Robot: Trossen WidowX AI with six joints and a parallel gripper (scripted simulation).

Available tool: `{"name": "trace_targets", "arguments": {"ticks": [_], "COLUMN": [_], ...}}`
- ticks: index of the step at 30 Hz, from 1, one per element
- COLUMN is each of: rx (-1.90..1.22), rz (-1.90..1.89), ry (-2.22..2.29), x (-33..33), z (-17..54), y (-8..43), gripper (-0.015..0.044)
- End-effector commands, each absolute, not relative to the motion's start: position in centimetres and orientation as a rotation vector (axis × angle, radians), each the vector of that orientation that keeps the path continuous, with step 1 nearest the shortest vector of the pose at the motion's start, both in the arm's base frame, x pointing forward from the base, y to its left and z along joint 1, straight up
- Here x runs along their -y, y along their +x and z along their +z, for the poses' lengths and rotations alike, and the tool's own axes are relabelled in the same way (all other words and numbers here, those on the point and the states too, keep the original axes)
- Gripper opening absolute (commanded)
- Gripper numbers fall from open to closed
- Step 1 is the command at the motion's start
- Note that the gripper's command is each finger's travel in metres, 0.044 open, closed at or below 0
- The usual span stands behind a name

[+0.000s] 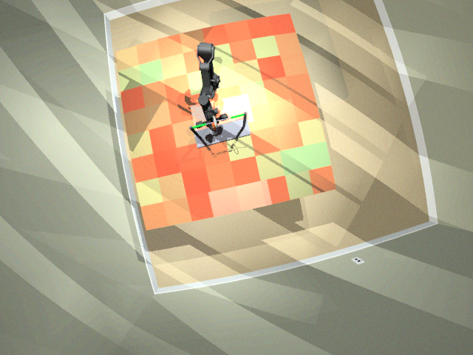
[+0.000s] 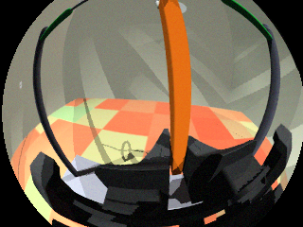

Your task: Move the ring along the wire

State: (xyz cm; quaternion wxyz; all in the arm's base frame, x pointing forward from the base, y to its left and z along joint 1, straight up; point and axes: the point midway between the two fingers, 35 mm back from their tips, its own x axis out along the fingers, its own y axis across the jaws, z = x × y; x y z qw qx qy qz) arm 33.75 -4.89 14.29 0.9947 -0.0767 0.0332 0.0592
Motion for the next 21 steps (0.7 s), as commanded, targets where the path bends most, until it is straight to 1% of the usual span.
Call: {"name": "trace_targets", "arguments": {"ticks": [1, 21], "rx": [-0.065, -0.218], "rz": [0.106, 0.013], "ry": [-0.133, 0.046], "x": [4.3, 0.6], "z": [14.2, 14.2], "y": [33.6, 31.6], "gripper": [-0.0150, -0.0150]}}
